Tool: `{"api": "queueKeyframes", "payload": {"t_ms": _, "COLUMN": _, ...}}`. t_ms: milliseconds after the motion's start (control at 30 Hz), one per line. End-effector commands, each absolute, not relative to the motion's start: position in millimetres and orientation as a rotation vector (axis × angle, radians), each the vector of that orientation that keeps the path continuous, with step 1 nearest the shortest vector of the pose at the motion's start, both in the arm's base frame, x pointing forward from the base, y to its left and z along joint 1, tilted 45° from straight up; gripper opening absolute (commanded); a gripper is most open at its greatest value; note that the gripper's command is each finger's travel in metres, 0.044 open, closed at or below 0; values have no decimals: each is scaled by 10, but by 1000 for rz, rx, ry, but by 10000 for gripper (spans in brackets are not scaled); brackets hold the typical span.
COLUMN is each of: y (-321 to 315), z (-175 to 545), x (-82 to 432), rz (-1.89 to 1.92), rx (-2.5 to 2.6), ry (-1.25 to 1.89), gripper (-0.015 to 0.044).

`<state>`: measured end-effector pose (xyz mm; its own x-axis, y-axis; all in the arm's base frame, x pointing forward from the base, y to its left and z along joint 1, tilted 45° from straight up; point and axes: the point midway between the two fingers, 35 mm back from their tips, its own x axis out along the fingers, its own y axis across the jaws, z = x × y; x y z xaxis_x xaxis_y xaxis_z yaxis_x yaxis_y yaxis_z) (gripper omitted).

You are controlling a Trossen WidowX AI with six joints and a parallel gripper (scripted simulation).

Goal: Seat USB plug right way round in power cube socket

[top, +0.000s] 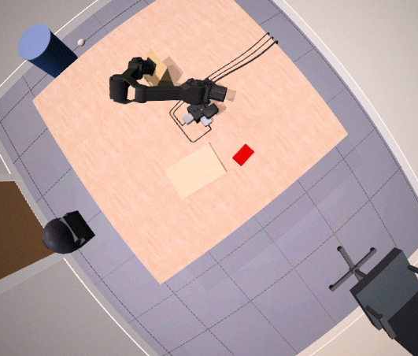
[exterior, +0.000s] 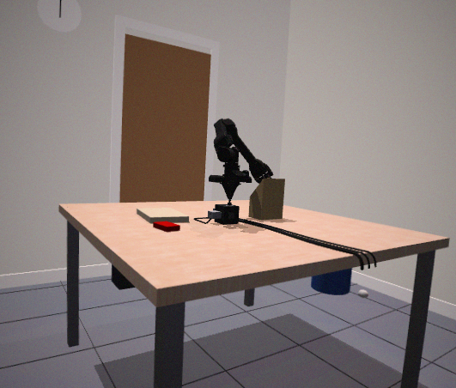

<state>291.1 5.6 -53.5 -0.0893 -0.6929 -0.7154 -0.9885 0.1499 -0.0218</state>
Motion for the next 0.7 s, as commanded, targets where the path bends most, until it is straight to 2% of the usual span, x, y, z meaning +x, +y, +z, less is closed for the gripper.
{"api": "queueKeyframes", "payload": {"t_ms": 0, "y": 31, "z": -543, "x": 2911, "rz": 647, "rx": -1606, "ry": 1851, "gripper": 0}}
{"api": "queueKeyframes", "payload": {"t_ms": 400, "y": 31, "z": -543, "x": 2911, "rz": 647, "rx": -1606, "ry": 1851, "gripper": 0}}
{"api": "queueKeyframes", "payload": {"t_ms": 533, "y": 56, "z": -537, "x": 2911, "rz": 651, "rx": -1602, "ry": 1847, "gripper": 95}}
{"api": "queueKeyframes", "payload": {"t_ms": 667, "y": 56, "z": -537, "x": 2911, "rz": 651, "rx": -1602, "ry": 1847, "gripper": 95}}
